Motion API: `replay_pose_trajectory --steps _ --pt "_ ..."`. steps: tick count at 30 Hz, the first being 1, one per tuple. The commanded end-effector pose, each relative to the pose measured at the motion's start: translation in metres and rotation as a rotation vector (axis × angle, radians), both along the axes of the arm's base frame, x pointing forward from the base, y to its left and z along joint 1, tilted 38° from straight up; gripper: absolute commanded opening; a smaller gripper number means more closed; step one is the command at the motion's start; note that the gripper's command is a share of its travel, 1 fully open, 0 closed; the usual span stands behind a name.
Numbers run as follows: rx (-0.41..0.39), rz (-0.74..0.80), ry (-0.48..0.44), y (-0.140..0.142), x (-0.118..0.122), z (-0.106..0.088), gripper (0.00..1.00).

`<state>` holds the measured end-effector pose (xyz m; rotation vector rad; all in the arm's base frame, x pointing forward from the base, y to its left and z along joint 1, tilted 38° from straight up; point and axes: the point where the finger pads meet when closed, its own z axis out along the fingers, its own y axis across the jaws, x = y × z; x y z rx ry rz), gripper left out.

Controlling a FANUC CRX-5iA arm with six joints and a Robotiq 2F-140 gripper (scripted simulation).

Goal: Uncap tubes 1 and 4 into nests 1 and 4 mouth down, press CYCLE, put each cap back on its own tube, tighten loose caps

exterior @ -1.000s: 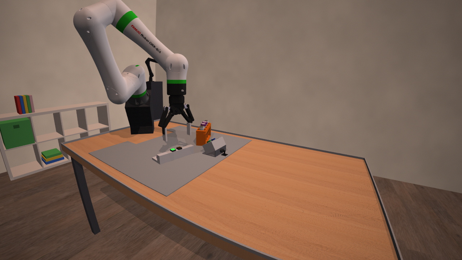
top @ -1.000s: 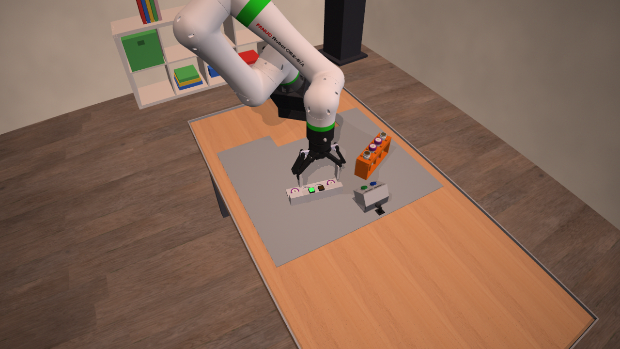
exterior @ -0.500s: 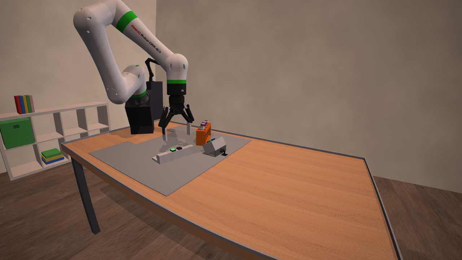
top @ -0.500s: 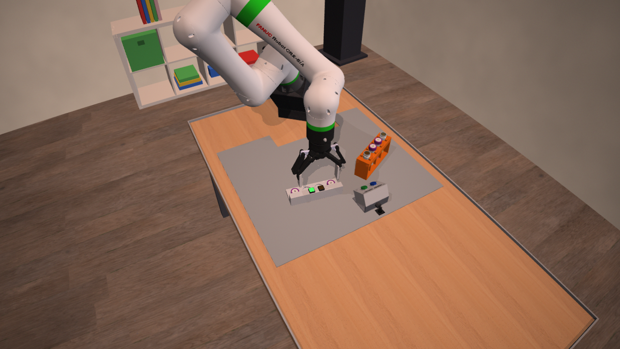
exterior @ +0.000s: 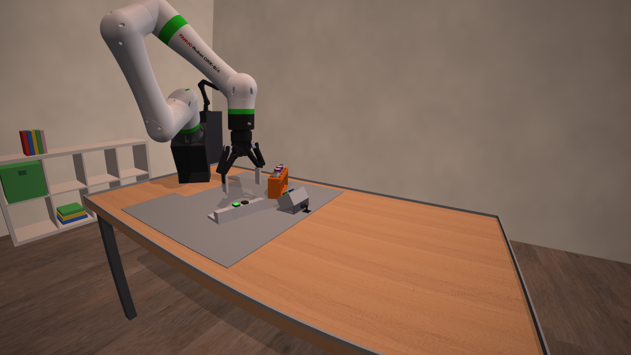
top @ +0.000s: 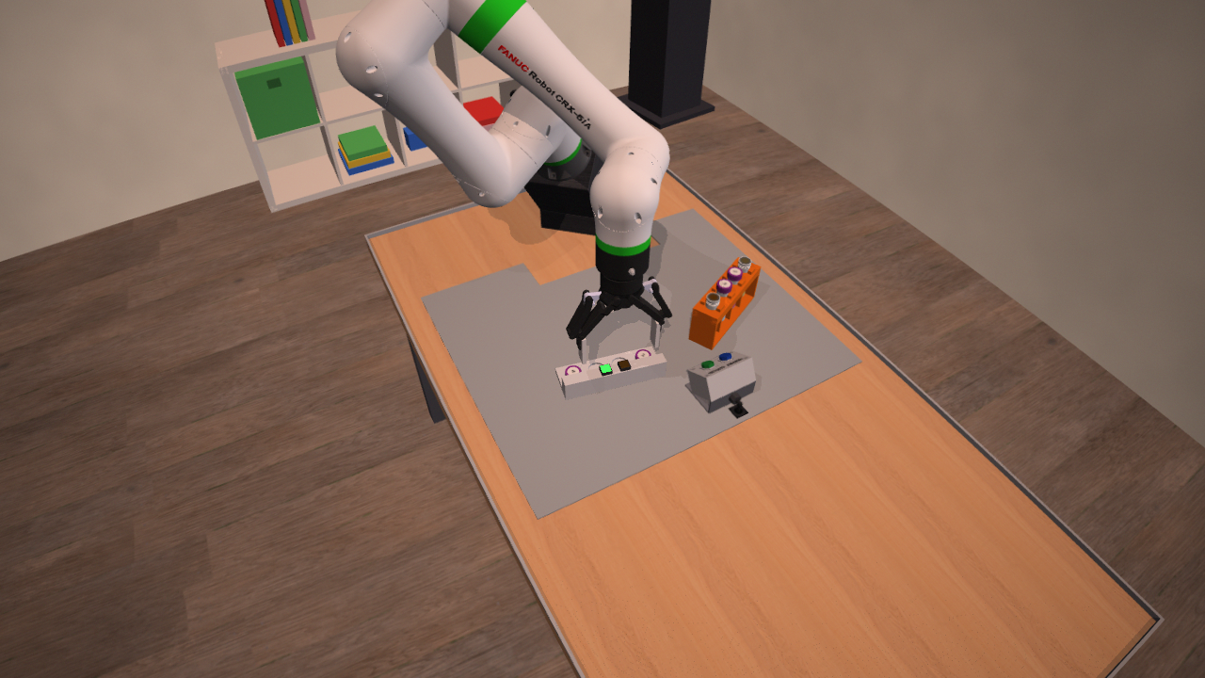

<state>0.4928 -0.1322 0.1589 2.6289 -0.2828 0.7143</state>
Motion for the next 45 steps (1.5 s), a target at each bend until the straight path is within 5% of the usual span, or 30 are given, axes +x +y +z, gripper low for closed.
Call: replay_pose_trajectory --steps 1,4,5,26,34,45 --pt "0.0 0.0 0.0 0.0 0.0 0.0 1.0" --pt "0.0 0.0 0.0 0.0 0.0 0.0 1.0" --pt "0.0 0.0 0.0 0.007 -0.004 -0.001 0.29" --pt "0.0 0.0 0.0 0.101 -0.054 -0.01 0.29" --pt "0.0 0.0 0.0 0.101 -0.054 -0.01 0.29" --pt "0.0 0.0 0.0 0.082 -0.034 -0.046 0.29"
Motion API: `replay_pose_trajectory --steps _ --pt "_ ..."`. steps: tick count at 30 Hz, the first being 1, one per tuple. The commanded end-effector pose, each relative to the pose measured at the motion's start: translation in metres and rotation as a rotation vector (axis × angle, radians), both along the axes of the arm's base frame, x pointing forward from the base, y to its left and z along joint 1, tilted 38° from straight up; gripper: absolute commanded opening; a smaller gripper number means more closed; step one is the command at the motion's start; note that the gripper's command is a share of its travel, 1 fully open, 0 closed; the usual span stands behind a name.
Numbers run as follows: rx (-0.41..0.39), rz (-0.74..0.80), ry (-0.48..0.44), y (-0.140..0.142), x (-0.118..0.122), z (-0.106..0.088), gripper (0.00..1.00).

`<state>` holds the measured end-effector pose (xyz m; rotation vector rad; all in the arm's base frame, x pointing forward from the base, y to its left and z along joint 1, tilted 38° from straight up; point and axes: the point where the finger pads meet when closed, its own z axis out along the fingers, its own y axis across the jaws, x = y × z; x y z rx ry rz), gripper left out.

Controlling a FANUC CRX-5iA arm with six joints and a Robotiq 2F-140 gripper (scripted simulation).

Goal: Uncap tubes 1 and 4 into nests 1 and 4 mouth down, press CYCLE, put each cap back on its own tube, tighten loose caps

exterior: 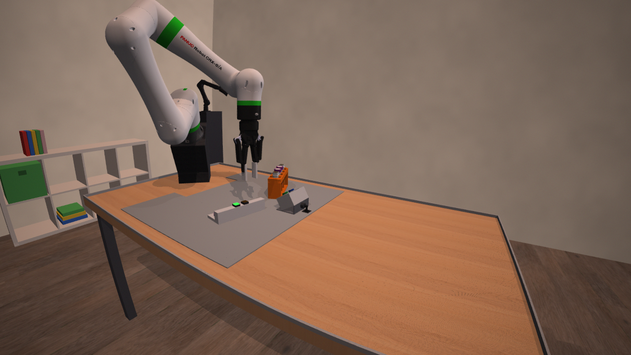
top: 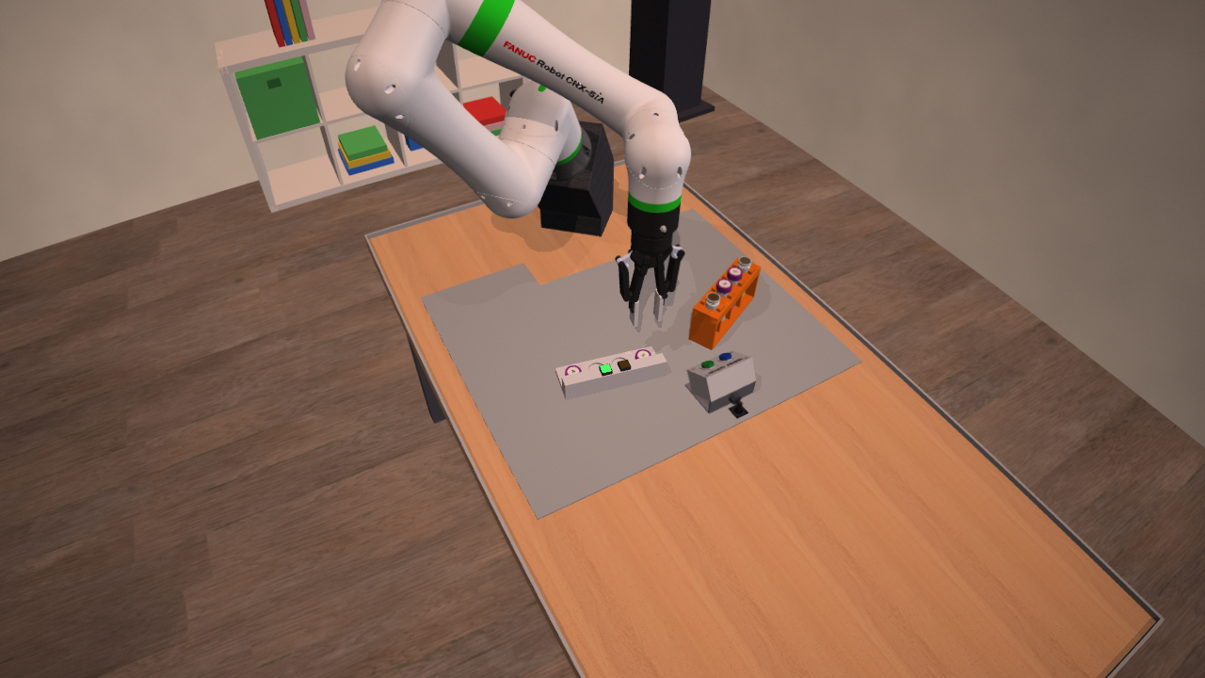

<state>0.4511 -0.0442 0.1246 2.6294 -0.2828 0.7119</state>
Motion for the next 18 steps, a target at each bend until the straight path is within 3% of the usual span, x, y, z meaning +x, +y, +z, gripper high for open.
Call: replay_pose_trajectory --steps 1,18 --pt "0.0 0.0 -0.002 -0.008 0.01 -0.015 0.29" --pt "0.0 0.0 -0.002 -0.04 0.045 -0.073 0.29"
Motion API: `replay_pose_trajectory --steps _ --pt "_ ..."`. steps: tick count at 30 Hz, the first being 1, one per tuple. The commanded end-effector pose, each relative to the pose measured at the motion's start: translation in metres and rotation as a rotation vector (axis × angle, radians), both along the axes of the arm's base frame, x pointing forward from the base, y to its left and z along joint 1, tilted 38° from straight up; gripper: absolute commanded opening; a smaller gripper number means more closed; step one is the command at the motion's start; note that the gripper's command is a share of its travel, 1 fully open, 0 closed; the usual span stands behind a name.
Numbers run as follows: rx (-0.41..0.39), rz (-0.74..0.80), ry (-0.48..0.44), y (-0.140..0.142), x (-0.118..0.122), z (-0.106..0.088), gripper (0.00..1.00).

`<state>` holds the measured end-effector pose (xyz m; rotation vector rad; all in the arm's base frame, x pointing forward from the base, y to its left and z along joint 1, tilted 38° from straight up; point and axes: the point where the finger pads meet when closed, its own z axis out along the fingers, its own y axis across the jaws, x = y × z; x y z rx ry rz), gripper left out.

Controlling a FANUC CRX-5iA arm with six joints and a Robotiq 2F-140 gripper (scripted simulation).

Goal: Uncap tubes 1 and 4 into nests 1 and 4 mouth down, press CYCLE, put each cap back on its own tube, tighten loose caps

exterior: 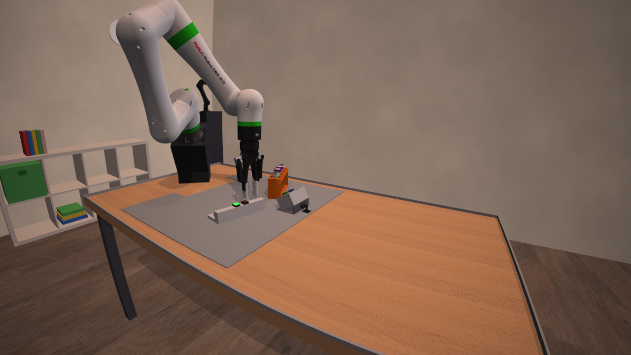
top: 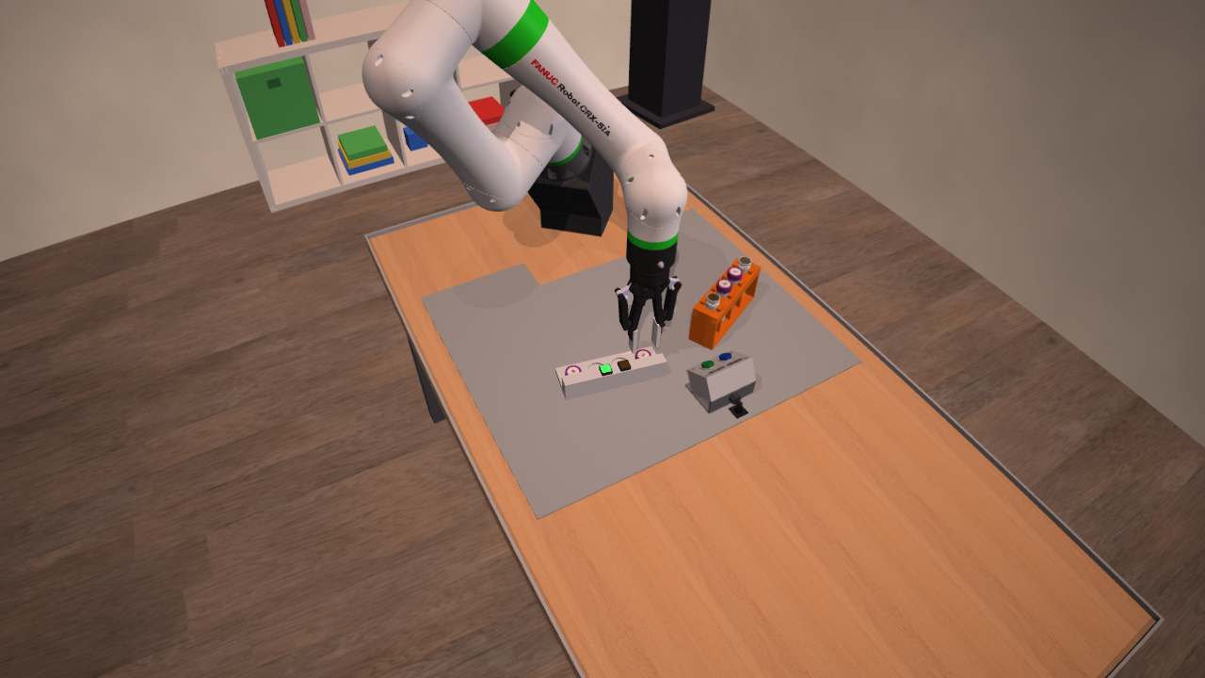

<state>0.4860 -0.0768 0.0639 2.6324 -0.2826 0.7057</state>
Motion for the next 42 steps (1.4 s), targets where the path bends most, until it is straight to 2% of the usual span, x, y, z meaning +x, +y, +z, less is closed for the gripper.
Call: replay_pose_trajectory --steps 1,42 --pt "-0.002 0.001 -0.007 -0.0095 0.0121 -0.0163 0.29" --pt "-0.002 0.001 -0.007 -0.013 0.0137 -0.0237 0.29"
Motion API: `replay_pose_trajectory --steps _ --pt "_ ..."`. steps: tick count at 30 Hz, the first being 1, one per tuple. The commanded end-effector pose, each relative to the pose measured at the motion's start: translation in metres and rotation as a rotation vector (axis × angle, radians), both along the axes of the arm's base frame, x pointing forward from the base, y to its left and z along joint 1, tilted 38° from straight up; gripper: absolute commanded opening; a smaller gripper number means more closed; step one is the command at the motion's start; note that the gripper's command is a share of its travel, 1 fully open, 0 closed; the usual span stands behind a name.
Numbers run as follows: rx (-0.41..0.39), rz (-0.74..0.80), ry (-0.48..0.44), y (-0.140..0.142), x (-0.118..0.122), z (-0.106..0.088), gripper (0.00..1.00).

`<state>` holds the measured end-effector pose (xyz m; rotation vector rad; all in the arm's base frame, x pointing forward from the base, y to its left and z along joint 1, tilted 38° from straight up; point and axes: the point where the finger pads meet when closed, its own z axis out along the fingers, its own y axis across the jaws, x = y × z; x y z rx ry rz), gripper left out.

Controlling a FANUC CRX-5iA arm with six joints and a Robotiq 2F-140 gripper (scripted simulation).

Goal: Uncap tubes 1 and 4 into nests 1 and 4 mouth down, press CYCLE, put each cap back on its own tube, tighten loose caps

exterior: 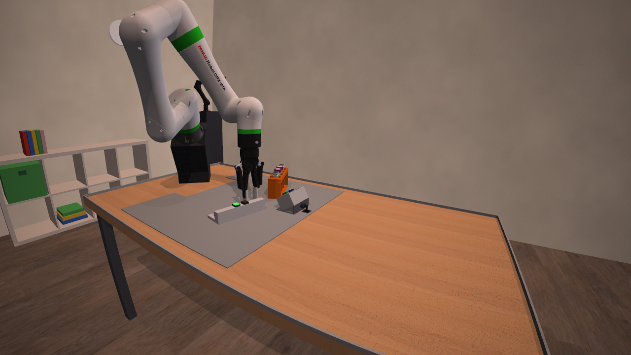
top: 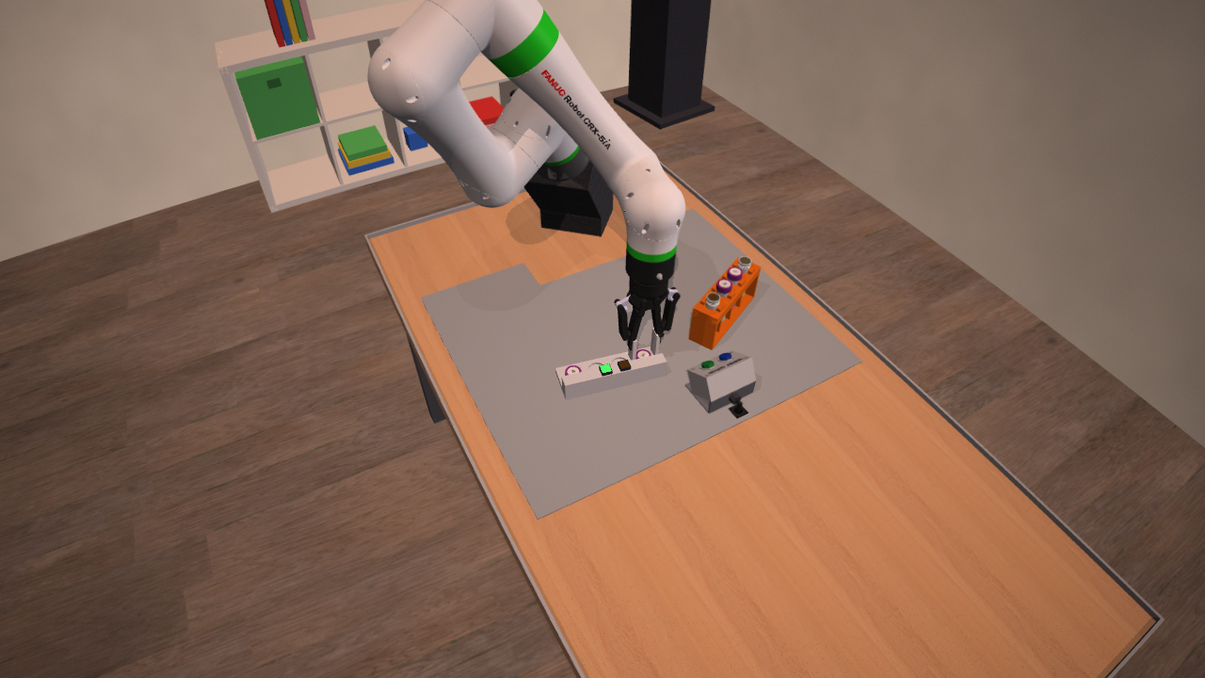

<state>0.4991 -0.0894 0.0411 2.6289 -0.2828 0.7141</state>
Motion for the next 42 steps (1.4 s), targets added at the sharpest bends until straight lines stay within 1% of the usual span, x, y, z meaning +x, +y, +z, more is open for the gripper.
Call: replay_pose_trajectory --steps 1,9,10,24,36,38,42 --pt "0.0 0.0 0.0 -0.001 0.001 -0.001 0.29" --pt "0.0 0.0 0.0 -0.001 0.001 -0.002 0.29" --pt "0.0 0.0 0.0 -0.001 0.001 -0.002 0.0" --pt "0.0 0.0 0.0 -0.001 0.001 -0.002 0.0" --pt "0.0 0.0 0.0 0.024 -0.025 0.045 0.0" --pt "0.0 0.0 0.0 0.024 -0.025 0.045 0.0" --pt "0.0 0.0 0.0 0.033 -0.034 0.061 0.0"
